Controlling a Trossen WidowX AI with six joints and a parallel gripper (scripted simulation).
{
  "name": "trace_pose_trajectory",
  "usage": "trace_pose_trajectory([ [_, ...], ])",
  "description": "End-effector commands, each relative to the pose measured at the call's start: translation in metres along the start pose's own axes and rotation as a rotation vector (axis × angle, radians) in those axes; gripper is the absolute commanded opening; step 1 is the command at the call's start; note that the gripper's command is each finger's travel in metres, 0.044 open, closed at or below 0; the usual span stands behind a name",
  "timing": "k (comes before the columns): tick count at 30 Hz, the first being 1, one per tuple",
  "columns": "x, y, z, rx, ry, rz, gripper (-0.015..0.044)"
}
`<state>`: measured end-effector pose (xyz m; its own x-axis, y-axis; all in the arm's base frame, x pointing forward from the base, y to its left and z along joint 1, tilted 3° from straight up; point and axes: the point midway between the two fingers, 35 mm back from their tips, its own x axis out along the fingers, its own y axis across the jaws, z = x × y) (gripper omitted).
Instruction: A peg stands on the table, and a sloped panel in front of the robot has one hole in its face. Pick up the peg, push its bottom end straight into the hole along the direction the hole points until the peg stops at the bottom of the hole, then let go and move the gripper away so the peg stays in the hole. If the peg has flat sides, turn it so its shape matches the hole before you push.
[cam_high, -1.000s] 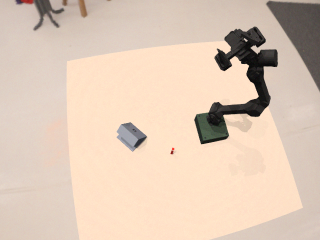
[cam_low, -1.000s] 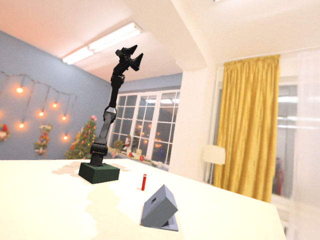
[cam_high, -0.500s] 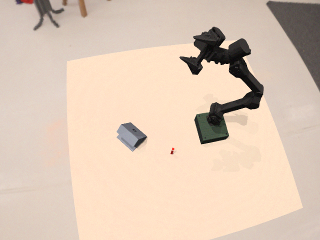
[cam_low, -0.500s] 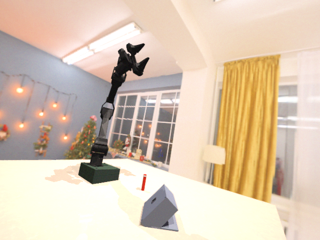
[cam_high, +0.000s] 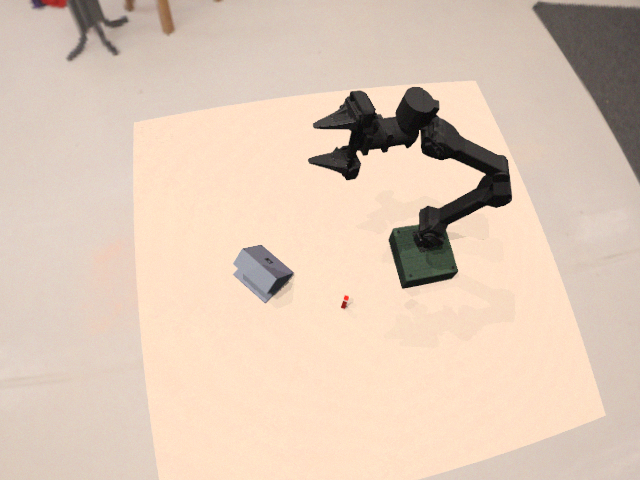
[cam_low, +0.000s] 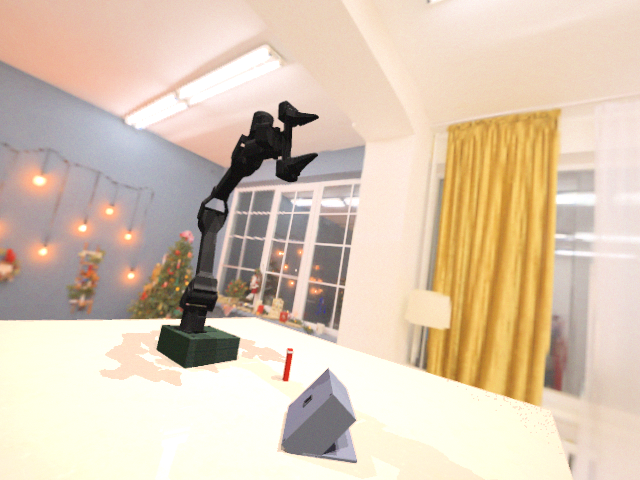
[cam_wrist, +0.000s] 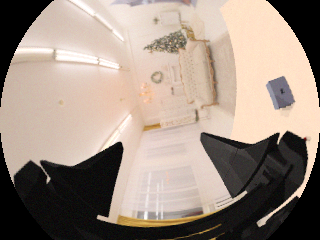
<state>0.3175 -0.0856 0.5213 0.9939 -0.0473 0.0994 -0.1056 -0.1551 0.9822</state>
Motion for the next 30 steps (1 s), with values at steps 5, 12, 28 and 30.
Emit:
trace_pose_trajectory([
  [5,0.031,-0.064,-0.008,-0.046,0.038,-0.189,0.044],
  [12,0.049,-0.13,-0.018,-0.097,0.077,-0.383,0.044],
  [28,0.043,-0.283,-0.056,-0.289,0.237,-0.845,0.044],
  [30,0.038,-0.301,-0.061,-0.32,0.264,-0.902,0.044],
])
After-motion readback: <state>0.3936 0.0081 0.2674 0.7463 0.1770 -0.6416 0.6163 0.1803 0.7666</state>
